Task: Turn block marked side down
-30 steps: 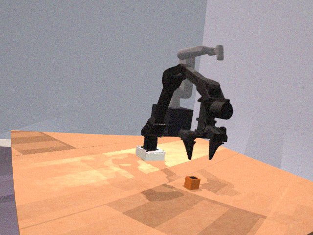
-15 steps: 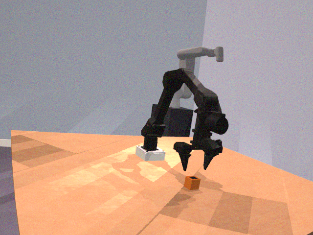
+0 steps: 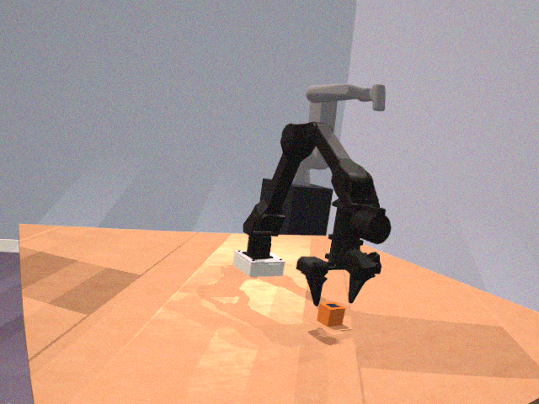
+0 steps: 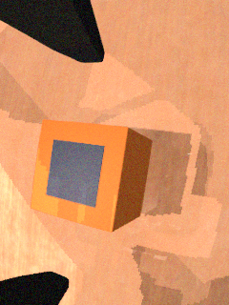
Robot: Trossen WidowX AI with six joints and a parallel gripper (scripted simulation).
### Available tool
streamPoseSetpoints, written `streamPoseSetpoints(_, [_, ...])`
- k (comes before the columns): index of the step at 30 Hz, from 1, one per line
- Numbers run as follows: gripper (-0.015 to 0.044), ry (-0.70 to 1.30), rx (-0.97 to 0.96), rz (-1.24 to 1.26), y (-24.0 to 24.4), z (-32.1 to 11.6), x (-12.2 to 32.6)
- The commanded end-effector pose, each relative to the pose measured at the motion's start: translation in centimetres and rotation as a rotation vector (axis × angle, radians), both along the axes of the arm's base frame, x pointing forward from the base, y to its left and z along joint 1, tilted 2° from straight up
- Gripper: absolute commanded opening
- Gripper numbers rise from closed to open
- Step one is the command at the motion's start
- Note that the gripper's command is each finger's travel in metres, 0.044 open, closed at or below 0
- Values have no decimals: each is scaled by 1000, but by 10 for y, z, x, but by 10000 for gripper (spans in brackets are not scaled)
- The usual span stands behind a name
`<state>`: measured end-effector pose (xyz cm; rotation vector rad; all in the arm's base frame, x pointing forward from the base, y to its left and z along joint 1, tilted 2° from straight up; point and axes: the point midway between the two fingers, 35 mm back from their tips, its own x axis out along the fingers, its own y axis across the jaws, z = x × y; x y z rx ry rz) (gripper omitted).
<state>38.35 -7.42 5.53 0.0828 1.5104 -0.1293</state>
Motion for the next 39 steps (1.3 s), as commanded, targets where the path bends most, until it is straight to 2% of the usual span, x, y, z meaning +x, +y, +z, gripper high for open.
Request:
streamPoseSetpoints(1, [440,3,4,6,1,-7,-1])
streamPoseSetpoints(11, [440,3,4,6,0,-21,-1])
streamPoseSetpoints(21, [177,3,4,6,0,-21,-1])
streamPoseSetpoints(38, [64,3,4,6,0,-21,-1])
streamPoseSetpoints(39, [38,3,4,6,0,-20,-1])
